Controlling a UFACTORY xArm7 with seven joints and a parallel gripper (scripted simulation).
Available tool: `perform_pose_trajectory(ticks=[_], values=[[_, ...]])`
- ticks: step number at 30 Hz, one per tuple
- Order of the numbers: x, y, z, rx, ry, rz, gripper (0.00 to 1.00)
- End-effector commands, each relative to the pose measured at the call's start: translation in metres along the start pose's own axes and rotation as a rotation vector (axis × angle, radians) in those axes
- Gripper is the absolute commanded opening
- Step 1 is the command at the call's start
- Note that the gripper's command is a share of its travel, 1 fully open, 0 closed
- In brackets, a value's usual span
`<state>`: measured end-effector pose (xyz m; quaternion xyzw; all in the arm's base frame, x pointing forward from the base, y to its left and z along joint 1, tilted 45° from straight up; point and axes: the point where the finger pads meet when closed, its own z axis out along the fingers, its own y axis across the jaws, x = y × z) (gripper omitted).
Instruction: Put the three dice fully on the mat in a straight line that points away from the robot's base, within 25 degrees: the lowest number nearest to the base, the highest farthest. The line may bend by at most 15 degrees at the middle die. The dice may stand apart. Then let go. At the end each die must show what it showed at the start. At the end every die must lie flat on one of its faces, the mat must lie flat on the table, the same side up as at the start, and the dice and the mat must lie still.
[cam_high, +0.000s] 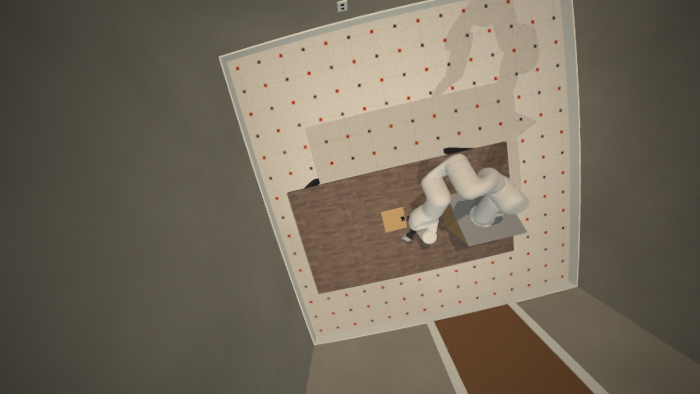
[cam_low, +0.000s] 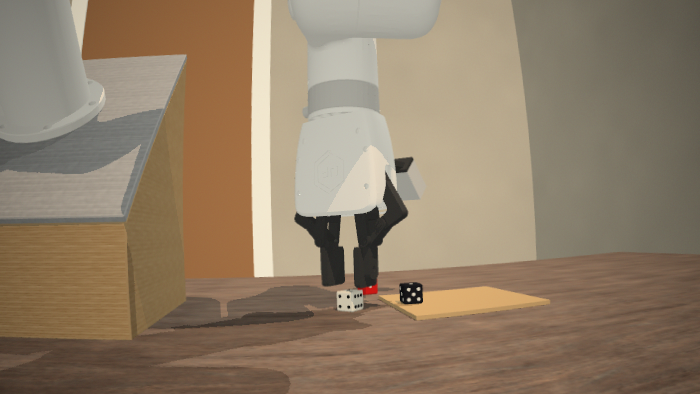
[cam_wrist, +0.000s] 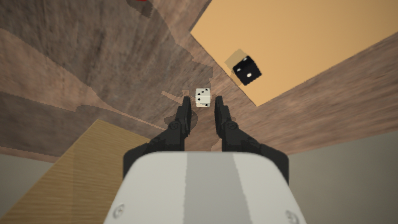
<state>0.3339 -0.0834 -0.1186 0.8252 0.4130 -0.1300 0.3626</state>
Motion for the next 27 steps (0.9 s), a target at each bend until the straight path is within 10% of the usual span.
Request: perform_pose_trajectory(ticks=[1,27], values=[[0.001,0.000,0.000,-0.001,0.003,-0.001,0.36],[0.002,0.000,0.023,-0.001,0.003,-0.001,0.36]])
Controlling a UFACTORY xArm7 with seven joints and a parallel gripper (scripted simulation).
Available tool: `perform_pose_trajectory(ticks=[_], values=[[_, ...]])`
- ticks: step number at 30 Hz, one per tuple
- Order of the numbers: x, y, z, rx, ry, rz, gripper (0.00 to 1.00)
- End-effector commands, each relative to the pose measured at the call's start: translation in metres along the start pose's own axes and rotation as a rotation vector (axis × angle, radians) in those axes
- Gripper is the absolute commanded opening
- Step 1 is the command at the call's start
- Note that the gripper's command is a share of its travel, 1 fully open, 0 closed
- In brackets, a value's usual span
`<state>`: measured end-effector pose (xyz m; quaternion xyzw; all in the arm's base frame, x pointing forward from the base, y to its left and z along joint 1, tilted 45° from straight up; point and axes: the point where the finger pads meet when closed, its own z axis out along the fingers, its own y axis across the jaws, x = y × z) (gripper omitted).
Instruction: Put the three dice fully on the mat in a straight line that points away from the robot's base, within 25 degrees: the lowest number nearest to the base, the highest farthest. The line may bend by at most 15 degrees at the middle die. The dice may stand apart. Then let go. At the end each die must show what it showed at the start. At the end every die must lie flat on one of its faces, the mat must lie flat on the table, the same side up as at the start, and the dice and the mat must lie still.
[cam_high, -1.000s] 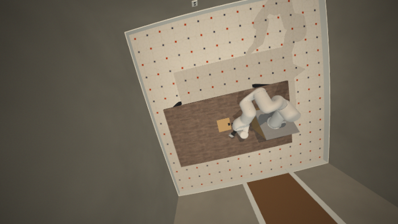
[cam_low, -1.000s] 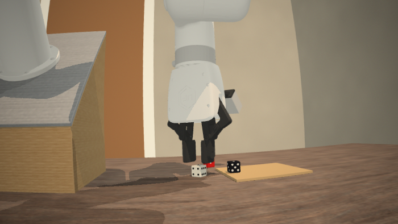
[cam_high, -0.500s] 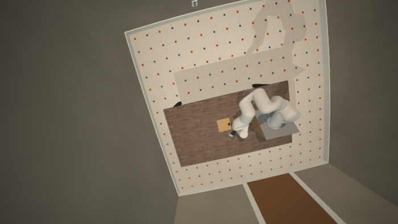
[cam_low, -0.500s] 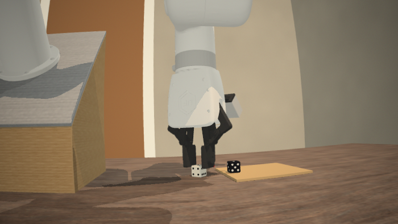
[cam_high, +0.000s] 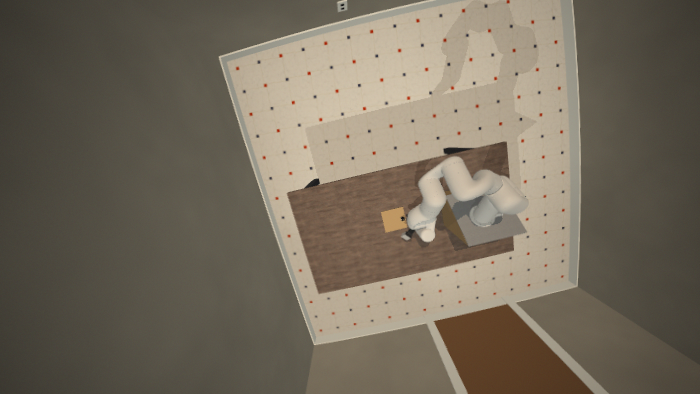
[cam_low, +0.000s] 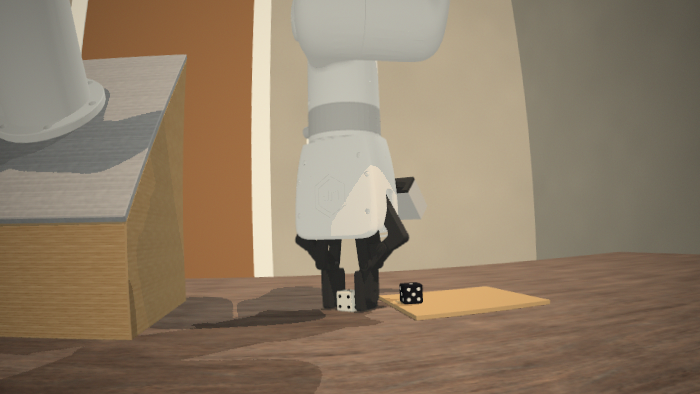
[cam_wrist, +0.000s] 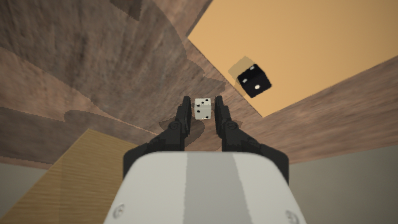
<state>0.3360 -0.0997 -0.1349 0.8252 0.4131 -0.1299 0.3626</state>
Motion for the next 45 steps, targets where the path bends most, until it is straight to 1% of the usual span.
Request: perform_pose_trajectory(ticks=[1,36,37,45], values=[[0.0014,0.0000,-0.0006,-0.001,0.003,-0.001,0.36],[0.0014,0.0000,-0.0006,-0.001,0.003,-0.001,0.36],[0.0014,0.0000,-0.0006,-0.001,0.003,-0.001,0.15],[0.0014,0.0000,-0.0006,-0.001,0.003,-0.001,0.15]])
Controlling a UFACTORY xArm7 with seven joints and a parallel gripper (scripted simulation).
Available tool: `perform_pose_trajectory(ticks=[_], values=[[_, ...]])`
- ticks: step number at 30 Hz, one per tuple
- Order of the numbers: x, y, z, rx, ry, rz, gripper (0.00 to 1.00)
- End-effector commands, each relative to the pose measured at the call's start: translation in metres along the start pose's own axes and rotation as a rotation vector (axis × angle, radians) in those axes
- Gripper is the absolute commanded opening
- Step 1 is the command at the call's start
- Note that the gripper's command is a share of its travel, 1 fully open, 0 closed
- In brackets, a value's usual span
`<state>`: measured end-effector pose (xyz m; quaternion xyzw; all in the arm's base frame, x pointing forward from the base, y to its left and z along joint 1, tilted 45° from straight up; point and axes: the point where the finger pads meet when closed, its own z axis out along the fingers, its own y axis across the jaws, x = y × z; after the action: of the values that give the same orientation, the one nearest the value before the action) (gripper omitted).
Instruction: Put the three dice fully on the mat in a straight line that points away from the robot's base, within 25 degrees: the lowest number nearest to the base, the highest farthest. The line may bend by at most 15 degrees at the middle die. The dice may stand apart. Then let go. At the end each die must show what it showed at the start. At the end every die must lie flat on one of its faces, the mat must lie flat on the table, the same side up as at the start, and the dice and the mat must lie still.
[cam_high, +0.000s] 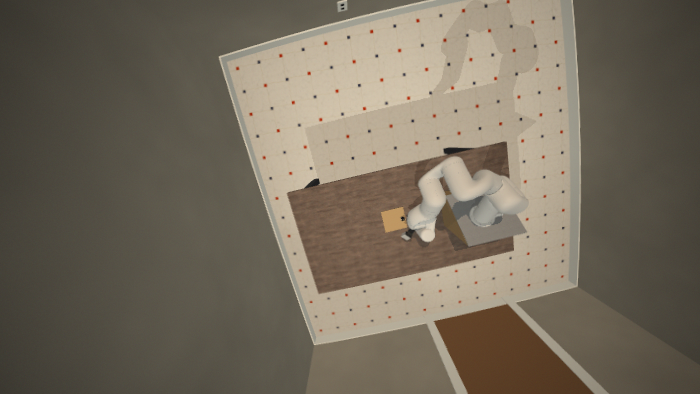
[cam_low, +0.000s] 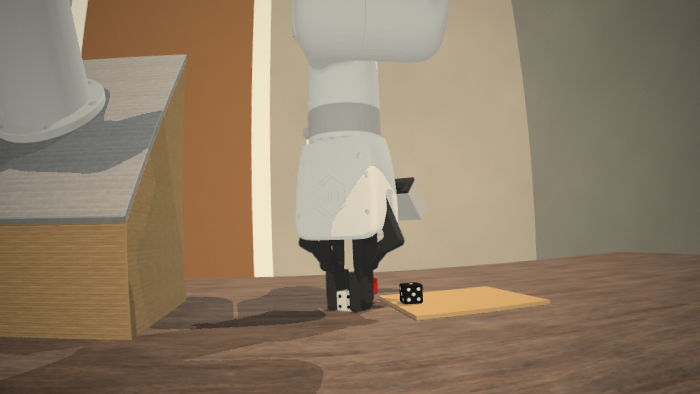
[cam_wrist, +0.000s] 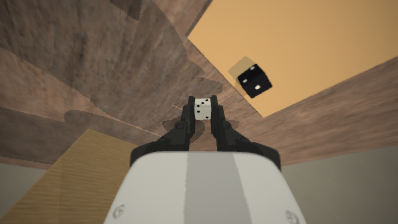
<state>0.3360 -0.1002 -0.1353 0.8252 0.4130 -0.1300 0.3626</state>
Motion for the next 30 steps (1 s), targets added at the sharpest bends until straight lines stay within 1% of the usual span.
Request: perform_pose_trajectory(ticks=[1,26,30], values=[[0.0015,0.0001,-0.0012,-0.001,0.003,-0.001,0.15],[0.0015,0.0001,-0.0012,-0.001,0.003,-0.001,0.15],[0.0015,0.0001,-0.0082,-0.001,0.003,-0.001,0.15]])
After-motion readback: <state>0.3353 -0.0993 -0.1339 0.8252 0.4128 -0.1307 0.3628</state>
